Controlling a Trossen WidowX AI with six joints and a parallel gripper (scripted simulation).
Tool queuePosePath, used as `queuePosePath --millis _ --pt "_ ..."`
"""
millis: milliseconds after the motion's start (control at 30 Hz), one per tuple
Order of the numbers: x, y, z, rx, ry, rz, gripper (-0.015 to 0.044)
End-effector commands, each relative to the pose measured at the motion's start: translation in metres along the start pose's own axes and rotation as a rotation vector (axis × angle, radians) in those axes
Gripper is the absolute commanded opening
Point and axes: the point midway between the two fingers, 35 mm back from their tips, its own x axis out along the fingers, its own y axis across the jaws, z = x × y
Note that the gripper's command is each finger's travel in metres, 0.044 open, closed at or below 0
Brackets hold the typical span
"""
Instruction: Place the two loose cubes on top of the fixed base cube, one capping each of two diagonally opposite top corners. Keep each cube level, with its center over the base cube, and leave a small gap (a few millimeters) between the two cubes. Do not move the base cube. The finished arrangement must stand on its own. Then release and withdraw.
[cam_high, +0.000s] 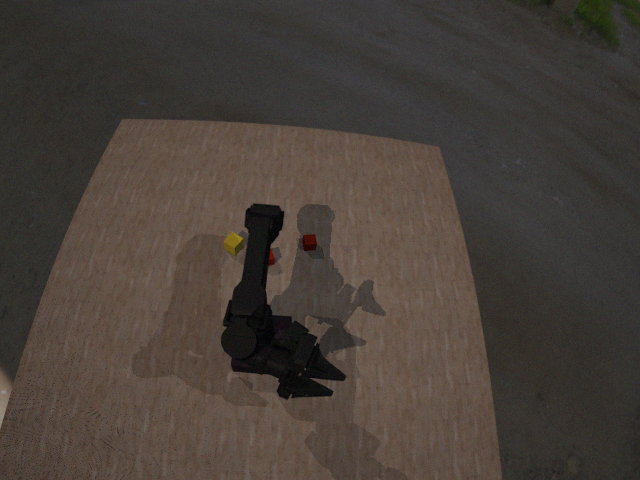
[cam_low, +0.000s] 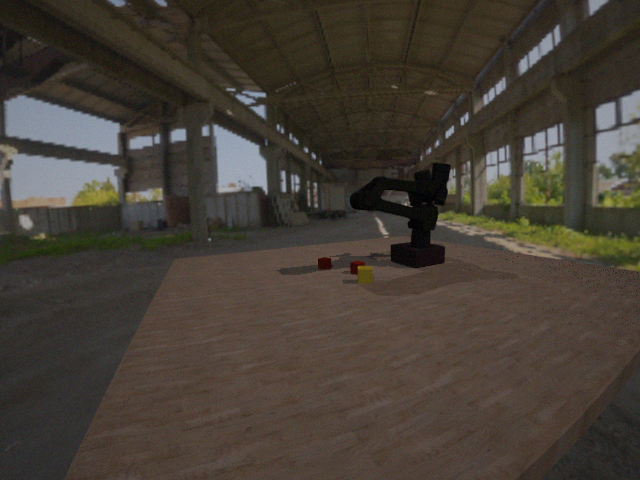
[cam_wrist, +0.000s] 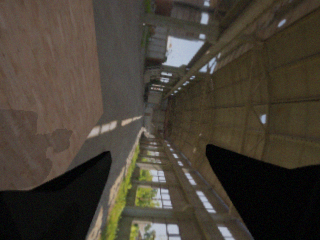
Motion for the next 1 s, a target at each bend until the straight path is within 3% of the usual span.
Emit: queuePosePath --millis 0,133,567,967 --pt "0.000 0.000 -0.001 0.007 0.006 0.002 0.0374" --pt "-0.008 0.003 -0.023 0.139 0.126 0.037 0.0269" --pt "-0.066 0.020 -0.098 0.657 0.619 0.050 0.0265" --pt "-0.148 0.036 -0.136 1.111 1.087 -0.120 0.0265"
